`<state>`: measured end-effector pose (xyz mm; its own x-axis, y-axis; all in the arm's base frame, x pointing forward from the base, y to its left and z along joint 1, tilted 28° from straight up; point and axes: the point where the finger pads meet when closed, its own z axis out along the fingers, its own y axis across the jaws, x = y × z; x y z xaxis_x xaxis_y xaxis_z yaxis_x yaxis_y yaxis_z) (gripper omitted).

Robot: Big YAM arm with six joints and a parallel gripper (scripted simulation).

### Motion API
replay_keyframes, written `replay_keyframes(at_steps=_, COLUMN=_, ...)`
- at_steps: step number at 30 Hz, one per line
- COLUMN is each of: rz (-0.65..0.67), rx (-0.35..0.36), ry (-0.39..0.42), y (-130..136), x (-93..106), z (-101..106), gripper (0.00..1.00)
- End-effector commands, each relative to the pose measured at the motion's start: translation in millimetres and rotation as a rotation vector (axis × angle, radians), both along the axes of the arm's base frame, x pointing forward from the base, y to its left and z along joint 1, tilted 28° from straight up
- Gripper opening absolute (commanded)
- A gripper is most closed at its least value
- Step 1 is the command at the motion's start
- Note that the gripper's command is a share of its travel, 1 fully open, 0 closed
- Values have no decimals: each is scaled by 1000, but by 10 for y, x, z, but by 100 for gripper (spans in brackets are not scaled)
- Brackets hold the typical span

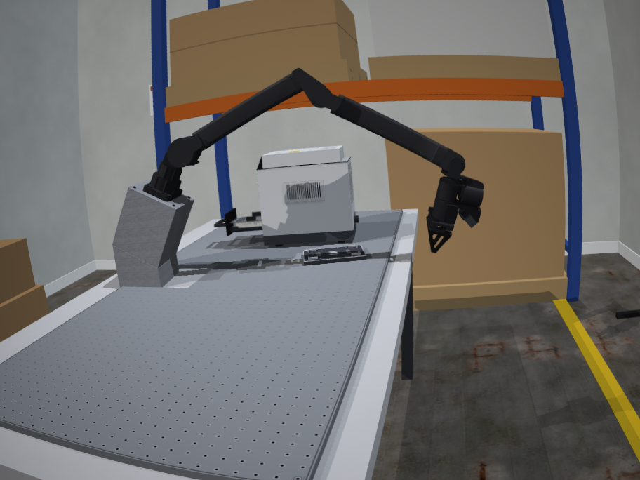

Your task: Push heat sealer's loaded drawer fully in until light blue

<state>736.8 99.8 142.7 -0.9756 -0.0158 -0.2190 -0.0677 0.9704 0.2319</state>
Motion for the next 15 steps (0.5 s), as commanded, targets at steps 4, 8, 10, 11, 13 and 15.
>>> replay_keyframes(at_steps=4, rz=54, rx=-5, ry=-63, y=261, x=-60, z=363, gripper=45)
replay_keyframes(at_steps=8, rz=40, rx=-1, ry=-59, y=417, x=-101, z=366, gripper=45)
replay_keyframes(at_steps=10, rz=40, rx=0, ry=-59, y=495, x=-122, z=368, gripper=45)
replay_keyframes(at_steps=11, rz=40, rx=0, ry=-59, y=535, x=-132, z=368, gripper=45)
replay_keyframes(at_steps=13, rz=40, rx=0, ry=-59, y=574, x=-142, z=369, gripper=45)
replay_keyframes(at_steps=15, rz=95, rx=-5, ry=-67, y=619, x=-159, z=429, gripper=45)
